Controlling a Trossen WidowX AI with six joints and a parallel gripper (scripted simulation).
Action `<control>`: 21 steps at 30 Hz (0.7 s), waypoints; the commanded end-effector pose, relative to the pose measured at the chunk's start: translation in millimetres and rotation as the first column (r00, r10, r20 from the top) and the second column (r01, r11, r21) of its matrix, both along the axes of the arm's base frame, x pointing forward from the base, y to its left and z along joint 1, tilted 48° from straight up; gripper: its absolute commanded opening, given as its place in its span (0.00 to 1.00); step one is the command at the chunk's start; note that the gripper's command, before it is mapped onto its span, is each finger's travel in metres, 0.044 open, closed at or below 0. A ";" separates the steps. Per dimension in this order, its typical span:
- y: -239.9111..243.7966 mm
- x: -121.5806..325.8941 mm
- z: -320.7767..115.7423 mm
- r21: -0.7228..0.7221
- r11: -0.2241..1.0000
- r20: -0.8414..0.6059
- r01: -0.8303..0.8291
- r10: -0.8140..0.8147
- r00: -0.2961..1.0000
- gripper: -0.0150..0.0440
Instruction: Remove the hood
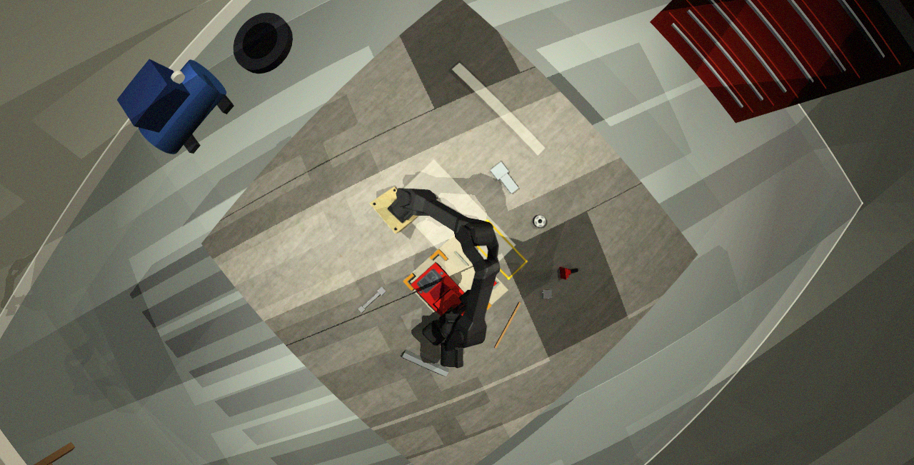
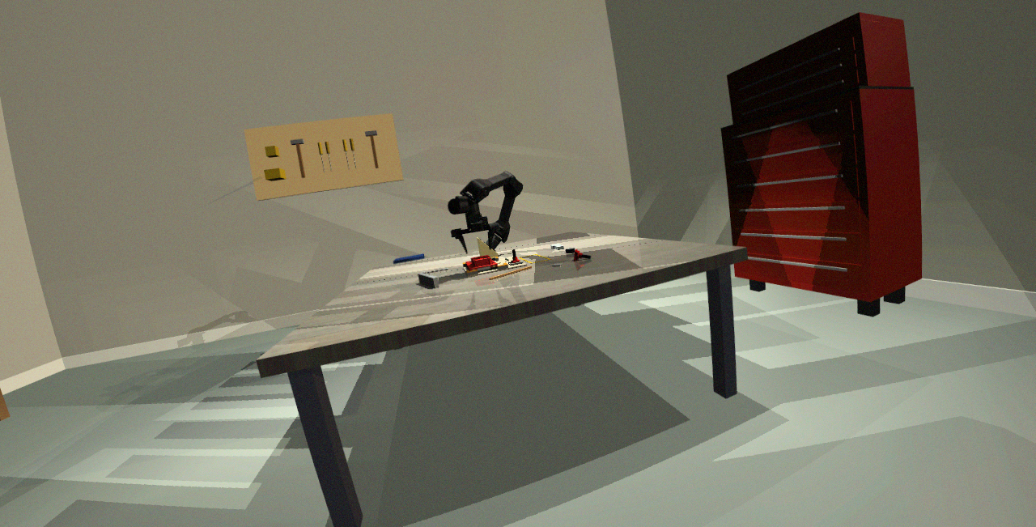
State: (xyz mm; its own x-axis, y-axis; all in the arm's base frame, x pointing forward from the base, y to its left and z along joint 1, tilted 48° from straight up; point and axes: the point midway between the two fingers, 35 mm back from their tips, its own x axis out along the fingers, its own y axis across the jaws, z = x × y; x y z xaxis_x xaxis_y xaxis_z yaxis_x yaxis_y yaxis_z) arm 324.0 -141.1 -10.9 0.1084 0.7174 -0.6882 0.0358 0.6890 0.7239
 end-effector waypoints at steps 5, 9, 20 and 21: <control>7.8 -0.4 -5.1 0.007 1.000 -0.006 0.000 0.000 1.000 1.00; 10.3 0.0 -7.1 0.007 1.000 -0.006 0.000 0.000 1.000 1.00; 17.4 1.0 -12.5 0.008 1.000 -0.006 0.000 0.000 1.000 1.00; 18.0 1.0 -12.9 0.008 1.000 -0.006 0.000 0.000 1.000 1.00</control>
State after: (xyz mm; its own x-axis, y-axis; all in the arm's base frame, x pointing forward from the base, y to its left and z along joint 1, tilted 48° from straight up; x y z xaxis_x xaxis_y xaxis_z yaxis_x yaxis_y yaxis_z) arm 326.1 -127.9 -21.6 0.1089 0.7184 -0.6871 0.0353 0.6880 0.7249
